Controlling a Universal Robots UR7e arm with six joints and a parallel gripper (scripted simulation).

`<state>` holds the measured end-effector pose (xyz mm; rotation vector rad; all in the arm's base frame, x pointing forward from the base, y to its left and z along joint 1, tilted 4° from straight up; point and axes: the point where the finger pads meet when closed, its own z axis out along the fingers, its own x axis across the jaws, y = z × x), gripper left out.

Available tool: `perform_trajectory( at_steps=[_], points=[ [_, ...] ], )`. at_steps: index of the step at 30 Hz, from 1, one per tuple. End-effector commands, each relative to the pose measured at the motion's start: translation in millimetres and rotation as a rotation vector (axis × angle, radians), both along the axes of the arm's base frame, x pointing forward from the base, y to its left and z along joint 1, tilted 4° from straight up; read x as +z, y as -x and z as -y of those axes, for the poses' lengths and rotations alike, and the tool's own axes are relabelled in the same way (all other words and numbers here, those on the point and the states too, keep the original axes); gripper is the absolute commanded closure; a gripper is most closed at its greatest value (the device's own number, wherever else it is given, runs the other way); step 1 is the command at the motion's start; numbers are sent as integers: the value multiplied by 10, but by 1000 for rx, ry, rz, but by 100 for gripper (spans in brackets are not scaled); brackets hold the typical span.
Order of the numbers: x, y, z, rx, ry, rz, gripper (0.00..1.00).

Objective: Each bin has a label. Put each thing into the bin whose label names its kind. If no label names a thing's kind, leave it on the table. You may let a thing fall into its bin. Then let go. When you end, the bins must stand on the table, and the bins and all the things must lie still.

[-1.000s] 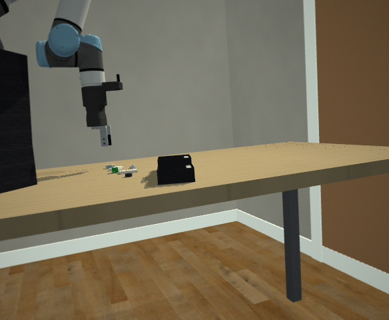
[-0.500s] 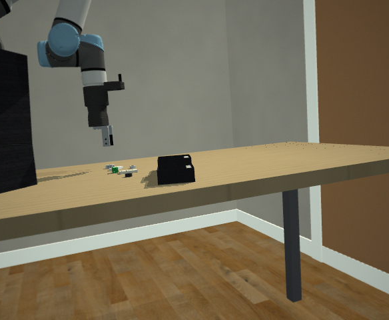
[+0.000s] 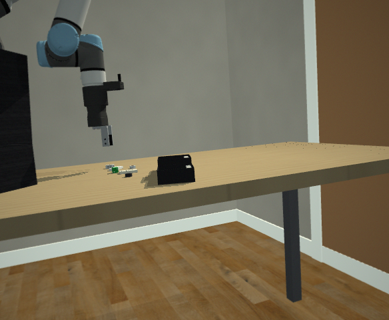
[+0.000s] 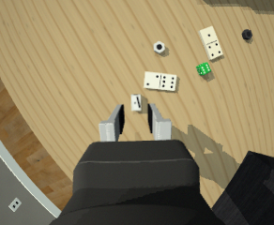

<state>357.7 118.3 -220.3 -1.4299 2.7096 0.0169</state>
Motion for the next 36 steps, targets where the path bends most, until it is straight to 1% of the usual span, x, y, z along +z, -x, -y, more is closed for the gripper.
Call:
perform_trajectory(
  at_steps=[1, 5, 6, 8, 22, 32, 36],
  points=[
    [1, 11, -10, 0, 0, 0, 38],
    [1, 12, -12, 0, 0, 0, 38],
    [-45, -1, -22, 2, 0, 1, 38],
    [-45, -1, -22, 2, 0, 1, 38],
    [-593, -59, -42, 2, 0, 1, 38],
    [-592, -77, -36, 1, 0, 1, 38],
    [-646, -76, -42, 1, 0, 1, 38]
  ],
)
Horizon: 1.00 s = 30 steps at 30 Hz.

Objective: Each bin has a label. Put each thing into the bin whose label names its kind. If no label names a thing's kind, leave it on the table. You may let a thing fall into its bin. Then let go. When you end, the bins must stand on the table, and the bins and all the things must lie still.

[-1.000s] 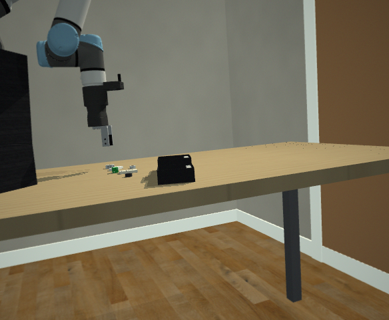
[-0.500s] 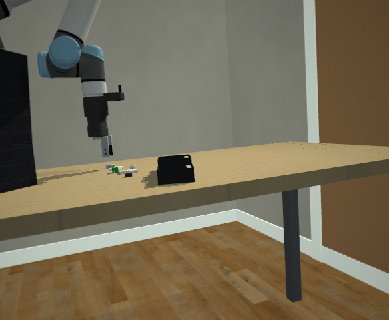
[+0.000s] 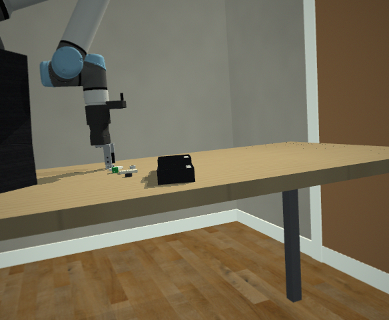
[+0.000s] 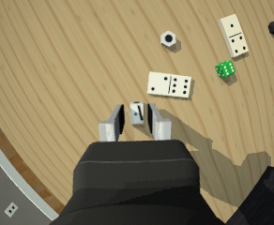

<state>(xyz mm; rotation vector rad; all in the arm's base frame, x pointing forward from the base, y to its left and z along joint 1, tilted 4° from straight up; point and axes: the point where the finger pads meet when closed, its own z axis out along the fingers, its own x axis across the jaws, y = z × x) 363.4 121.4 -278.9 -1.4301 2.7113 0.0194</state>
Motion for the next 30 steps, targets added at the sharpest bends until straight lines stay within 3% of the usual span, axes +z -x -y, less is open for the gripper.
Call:
perform_trajectory(
  at_steps=[1, 20, 21, 30],
  points=[
    [-73, -18, -13, 2, 0, 3, 38],
    [-119, 5, -10, 1, 0, 2, 38],
    [-119, 5, -10, 1, 0, 2, 68],
    [-119, 6, -10, 1, 0, 2, 68]
  ],
)
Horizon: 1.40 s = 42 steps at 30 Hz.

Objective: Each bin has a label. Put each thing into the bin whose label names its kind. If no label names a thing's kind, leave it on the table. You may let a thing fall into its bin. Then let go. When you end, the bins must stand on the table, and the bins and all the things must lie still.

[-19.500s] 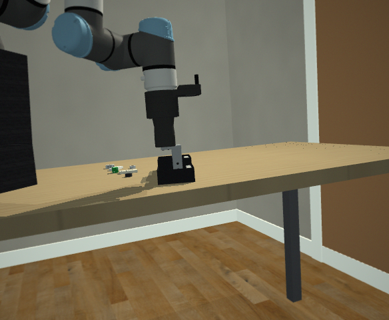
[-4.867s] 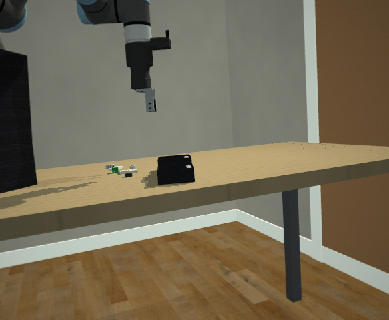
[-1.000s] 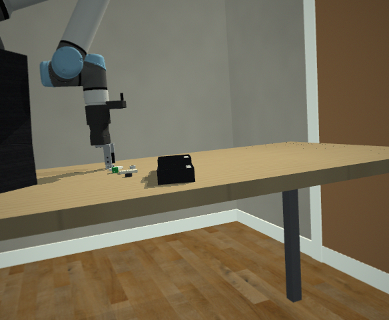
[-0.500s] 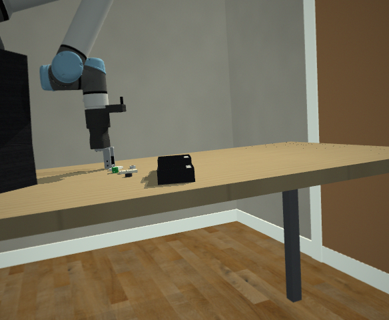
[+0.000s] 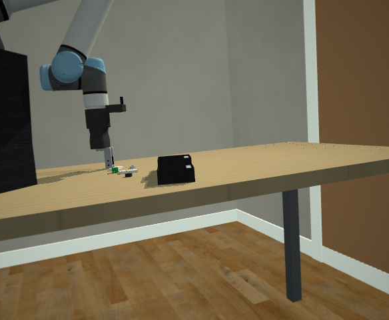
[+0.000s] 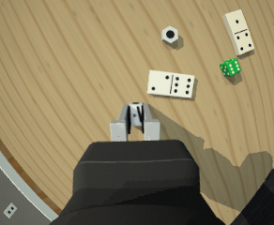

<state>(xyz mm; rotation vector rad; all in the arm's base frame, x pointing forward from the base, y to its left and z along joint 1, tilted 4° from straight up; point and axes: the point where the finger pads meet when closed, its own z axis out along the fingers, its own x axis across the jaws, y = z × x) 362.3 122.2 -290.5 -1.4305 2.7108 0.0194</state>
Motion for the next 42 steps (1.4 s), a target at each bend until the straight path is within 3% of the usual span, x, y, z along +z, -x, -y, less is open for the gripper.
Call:
perform_trajectory(
  at_steps=[1, 22, 42],
  points=[
    [-4, -5, -2, 0, 0, 1, 68],
    [-4, -5, -2, 0, 0, 1, 68],
    [600, 43, 32, -1, 0, 0, 68]
  ],
)
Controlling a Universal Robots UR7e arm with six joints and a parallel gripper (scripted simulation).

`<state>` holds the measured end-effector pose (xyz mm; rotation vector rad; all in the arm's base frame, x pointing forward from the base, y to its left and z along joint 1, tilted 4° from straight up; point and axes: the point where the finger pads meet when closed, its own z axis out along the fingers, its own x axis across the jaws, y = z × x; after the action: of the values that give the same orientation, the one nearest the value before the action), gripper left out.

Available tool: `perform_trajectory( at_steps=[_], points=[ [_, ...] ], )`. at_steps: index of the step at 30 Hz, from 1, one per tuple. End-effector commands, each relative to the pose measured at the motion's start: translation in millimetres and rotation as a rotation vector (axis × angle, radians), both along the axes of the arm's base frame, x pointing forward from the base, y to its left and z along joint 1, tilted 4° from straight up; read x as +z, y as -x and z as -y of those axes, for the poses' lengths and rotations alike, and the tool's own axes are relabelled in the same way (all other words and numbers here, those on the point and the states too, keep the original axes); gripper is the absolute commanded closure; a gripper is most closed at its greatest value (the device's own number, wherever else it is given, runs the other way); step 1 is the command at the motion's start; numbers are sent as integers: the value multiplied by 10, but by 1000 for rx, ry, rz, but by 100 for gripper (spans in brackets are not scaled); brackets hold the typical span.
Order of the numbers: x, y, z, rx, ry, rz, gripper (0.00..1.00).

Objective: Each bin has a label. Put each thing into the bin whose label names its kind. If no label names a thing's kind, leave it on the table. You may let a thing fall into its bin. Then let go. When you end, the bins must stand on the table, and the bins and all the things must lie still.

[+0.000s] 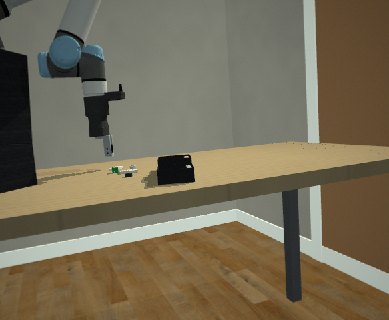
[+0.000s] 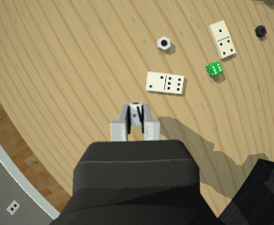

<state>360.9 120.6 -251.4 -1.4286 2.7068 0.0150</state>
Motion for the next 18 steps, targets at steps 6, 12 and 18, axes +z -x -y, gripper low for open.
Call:
perform_trajectory(
  at_steps=[6, 12, 18],
  points=[
    [209, 31, 13, 0, 0, -6, 68],
    [203, 19, 10, 0, 0, -4, 68],
    [203, 19, 10, 0, 0, -4, 68]
  ],
)
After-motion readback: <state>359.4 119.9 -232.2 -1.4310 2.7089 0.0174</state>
